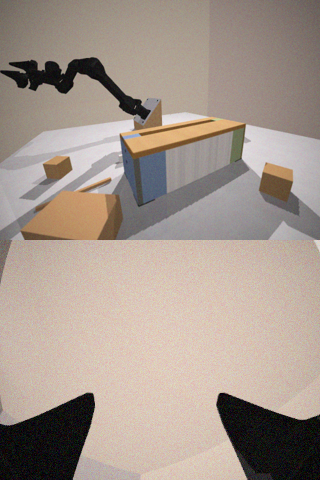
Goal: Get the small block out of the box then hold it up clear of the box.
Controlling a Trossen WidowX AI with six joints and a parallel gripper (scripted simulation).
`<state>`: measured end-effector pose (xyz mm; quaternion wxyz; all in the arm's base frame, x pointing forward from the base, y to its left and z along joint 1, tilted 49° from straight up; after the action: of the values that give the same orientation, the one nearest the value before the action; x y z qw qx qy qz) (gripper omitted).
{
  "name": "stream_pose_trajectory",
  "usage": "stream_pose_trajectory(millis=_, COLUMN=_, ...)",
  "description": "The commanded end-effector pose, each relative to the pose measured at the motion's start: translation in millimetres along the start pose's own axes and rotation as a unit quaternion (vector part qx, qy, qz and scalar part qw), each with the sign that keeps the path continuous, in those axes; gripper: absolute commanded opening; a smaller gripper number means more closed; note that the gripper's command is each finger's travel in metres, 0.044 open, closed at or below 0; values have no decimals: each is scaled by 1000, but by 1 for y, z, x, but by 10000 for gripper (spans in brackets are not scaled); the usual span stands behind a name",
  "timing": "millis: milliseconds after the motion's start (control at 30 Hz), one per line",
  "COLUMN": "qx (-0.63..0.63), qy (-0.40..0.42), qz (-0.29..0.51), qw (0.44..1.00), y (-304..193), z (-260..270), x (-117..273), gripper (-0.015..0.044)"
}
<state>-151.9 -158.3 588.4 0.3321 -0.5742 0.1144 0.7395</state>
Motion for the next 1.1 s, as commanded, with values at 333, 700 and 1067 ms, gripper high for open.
stream_pose_trajectory(millis=333, qx=-397, qy=39, qz=-74, qw=914, y=49, z=-59, x=-20, gripper=400)
stream_pose_trajectory(millis=700, qx=-791, qy=101, qz=-198, qw=571, y=78, z=-189, x=-31, gripper=400)
stream_pose_trajectory(millis=1067, qx=-912, qy=193, qz=-340, qw=127, y=36, z=-340, x=-9, gripper=400)
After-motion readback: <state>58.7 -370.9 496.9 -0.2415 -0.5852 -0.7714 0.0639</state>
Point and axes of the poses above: the point midway between the two fingers, 35 mm back from their tips, its own x axis back along the fingers, its own z axis across the jaws, y = z × x, the point moved 5 cm from there along x, back along the fingers, and after that the axes turned 3 degrees about x, right-handed, at the moved point
